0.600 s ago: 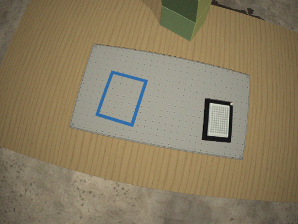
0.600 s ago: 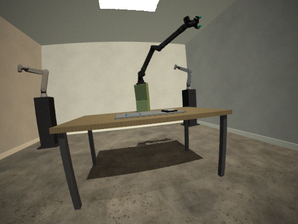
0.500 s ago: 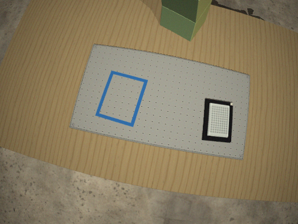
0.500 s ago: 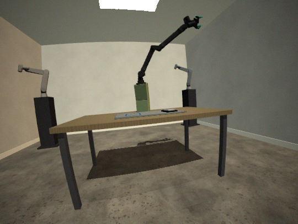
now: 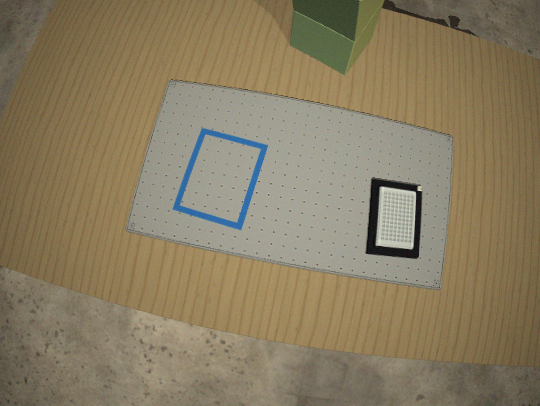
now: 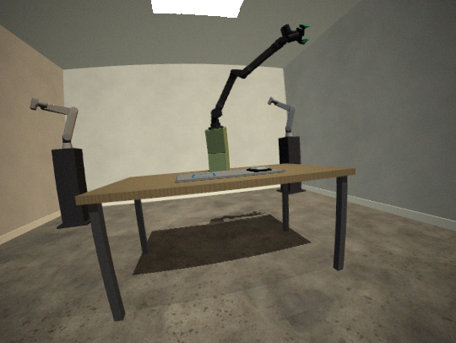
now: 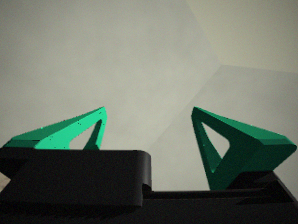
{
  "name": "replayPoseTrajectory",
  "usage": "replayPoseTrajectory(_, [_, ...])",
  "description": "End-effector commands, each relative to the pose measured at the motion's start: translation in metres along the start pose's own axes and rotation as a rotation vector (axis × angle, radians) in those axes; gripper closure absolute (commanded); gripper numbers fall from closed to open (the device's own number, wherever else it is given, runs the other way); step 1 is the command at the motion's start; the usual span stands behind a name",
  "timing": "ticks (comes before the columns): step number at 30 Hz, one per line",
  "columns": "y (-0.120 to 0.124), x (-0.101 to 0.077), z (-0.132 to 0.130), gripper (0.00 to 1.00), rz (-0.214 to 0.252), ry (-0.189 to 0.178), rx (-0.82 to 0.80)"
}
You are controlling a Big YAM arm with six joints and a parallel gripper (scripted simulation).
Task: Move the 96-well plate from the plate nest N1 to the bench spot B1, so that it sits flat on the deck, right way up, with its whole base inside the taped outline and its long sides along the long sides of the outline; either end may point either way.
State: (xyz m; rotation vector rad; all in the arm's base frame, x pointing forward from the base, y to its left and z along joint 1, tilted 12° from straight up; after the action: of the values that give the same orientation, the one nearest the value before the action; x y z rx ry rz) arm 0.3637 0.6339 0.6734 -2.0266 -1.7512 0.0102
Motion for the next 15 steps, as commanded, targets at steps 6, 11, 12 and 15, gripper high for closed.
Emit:
replayPoseTrajectory(6, [0.007,-0.015,-0.024,0.00,0.050,0.023,0.065])
replayPoseTrajectory(11, [0.042,-0.005,0.010,0.00,0.068,-0.006,0.076])
replayPoseTrajectory(12, [0.041,-0.006,0.008,0.00,0.068,-0.003,0.075])
replayPoseTrajectory(15, [0.034,-0.002,0.015,0.00,0.110,-0.039,0.125])
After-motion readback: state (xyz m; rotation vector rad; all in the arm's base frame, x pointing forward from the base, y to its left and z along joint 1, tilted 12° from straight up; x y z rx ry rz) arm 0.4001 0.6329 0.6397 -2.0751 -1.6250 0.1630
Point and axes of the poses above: the point where the finger pads meet when closed, its own x axis out along the fingers, its own z axis across the jaws, y = z × x, the point moved 10 cm from there along -x, back along the fingers, and after that the axes turned 14 degrees about -x, right-handed, at the moved point
